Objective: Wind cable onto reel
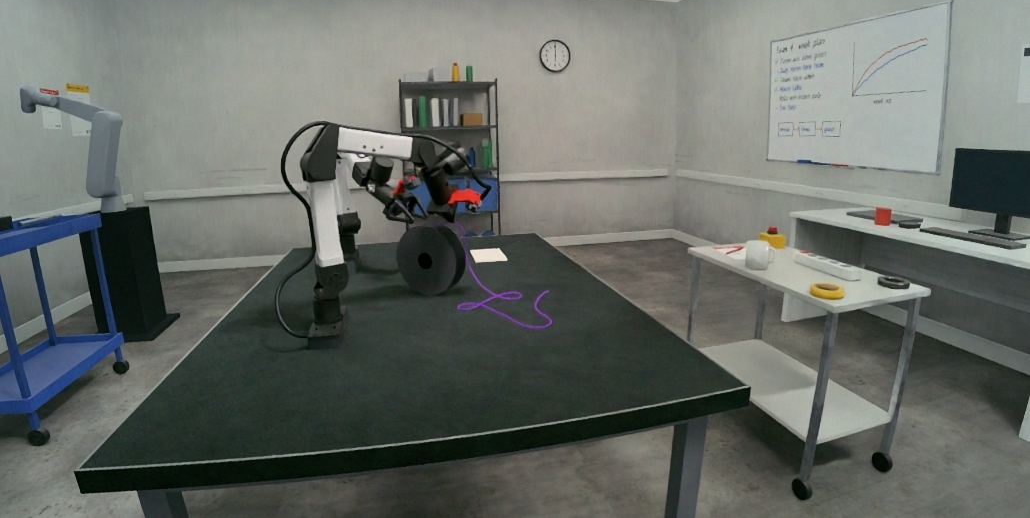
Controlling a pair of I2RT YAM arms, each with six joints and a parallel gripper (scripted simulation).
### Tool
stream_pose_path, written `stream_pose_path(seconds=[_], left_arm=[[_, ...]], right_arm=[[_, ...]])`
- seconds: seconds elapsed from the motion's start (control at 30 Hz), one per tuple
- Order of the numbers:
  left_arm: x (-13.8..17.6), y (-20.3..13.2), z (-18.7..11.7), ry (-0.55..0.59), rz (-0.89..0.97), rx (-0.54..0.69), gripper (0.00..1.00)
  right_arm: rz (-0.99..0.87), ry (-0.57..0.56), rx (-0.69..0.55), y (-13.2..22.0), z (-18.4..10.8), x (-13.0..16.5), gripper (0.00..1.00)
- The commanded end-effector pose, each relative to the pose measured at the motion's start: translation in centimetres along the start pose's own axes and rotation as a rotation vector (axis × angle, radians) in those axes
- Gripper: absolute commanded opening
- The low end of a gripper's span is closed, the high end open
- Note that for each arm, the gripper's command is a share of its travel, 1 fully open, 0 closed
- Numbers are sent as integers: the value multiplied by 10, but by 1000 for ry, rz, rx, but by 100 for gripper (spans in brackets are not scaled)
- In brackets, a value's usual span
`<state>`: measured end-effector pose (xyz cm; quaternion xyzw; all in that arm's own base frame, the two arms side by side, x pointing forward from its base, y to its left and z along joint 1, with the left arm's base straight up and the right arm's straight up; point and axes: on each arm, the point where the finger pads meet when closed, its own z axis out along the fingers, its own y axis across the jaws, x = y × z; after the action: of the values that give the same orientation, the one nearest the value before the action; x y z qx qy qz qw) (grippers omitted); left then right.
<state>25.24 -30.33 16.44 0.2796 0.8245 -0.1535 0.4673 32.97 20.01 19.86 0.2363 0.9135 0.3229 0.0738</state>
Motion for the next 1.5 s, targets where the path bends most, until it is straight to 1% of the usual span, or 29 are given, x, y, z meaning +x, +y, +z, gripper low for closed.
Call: stream_pose_path(seconds=[0.0,0.13,0.3,0.47,0.6,0.77,0.93,1.03,1.27,1.43,1.47], left_arm=[[-9,-2,-1,-15,-10,-4,75],[-9,1,0,-15,-11,-5,75],[-9,1,-1,-15,-6,5,75],[-8,-3,-2,-15,-4,7,75],[-8,-4,-2,-15,-4,7,75],[-8,-1,-2,-15,-7,3,75],[-8,2,-1,-15,-8,0,75],[-8,1,-1,-15,-6,5,75],[-7,-4,2,-13,-4,6,75],[-18,-1,4,-38,-14,7,75],[-13,0,6,-29,-10,4,75]], right_arm=[[-20,-21,-35,8,-10,3,0],[-21,-25,-39,13,-15,-4,0],[-11,-1,-14,10,-5,-5,0],[-6,-1,-9,12,-3,-2,0],[-4,-8,-12,12,-4,-4,0],[-4,-7,-10,5,0,-8,0],[1,8,3,-3,8,-4,0],[-1,7,1,0,8,-2,0],[1,-1,-2,2,7,-4,0],[-7,-11,-17,7,2,-7,0],[-9,-15,-22,9,1,-9,0]])
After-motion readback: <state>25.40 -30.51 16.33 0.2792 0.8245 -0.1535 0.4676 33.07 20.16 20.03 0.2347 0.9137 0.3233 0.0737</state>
